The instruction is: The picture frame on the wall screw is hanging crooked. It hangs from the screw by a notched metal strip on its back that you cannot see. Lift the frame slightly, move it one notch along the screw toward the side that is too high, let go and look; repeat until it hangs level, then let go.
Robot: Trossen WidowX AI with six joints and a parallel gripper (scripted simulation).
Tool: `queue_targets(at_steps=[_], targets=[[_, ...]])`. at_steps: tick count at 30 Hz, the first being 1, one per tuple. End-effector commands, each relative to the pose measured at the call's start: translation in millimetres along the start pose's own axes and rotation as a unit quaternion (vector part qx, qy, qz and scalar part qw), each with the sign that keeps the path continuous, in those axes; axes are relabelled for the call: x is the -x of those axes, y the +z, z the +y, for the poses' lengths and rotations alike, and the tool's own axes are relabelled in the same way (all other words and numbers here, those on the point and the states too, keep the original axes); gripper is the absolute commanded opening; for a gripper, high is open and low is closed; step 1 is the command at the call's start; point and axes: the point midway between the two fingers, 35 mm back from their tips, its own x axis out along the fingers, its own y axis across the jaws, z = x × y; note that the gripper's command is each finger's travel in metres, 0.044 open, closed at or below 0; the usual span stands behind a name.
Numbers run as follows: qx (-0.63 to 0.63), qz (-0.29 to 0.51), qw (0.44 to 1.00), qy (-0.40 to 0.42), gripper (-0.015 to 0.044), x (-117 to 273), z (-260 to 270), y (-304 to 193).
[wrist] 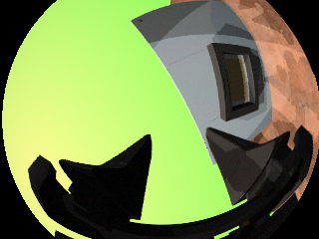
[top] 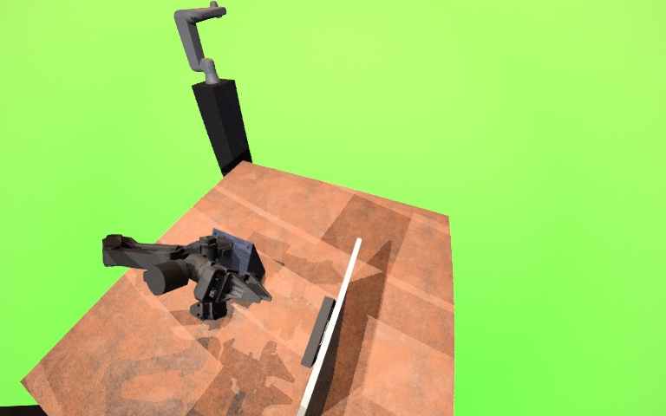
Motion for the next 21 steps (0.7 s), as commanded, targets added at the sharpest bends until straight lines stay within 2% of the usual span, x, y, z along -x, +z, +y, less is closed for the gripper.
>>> queue_targets(at_steps=[1, 7, 15, 21], targets=[[-0.001, -0.001, 1.000, -0.001, 0.0260, 0, 0, 0], [0.006, 0.000, 1.000, 0.000, 0.0260, -1, -4, 1], [0.072, -0.002, 0.997, 0.000, 0.0260, 2, -53, 18], [0.074, -0.002, 0.997, 0.000, 0.0260, 3, -54, 19]])
